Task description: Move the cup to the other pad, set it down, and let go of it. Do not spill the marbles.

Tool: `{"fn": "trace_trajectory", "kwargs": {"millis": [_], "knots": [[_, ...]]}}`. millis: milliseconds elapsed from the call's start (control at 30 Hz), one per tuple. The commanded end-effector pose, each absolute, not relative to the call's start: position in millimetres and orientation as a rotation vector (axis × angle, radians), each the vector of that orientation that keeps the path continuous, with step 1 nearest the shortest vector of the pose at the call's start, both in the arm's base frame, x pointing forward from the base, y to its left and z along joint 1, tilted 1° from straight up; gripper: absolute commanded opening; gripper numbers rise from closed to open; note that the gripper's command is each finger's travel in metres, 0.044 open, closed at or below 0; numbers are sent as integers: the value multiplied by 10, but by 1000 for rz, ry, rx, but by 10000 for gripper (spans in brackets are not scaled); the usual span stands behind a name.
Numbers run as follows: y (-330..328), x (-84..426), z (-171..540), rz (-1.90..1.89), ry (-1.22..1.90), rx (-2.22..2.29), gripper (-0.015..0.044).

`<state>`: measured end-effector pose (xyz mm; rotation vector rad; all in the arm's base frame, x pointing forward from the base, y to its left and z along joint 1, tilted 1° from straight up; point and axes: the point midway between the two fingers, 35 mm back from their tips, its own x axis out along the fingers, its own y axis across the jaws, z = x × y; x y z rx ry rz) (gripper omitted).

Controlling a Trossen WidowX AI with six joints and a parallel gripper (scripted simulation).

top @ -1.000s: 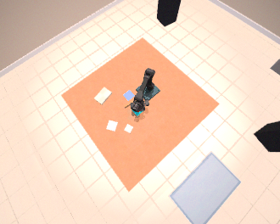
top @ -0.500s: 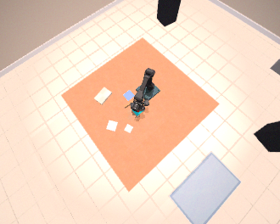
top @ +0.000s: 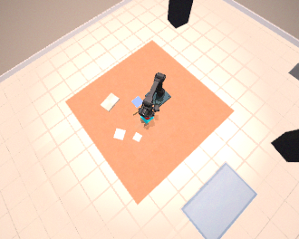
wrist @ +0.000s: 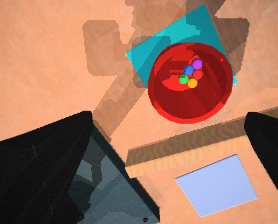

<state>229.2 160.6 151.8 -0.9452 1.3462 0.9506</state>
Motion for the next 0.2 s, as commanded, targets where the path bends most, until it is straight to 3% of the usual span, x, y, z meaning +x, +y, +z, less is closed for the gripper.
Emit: {"fn": "trace_trajectory", "kwargs": {"millis": [0,167], "knots": [[1606,2292,1640,956,1342,-945,440],[1601,2298,1641,950,1342,-945,440]]}}
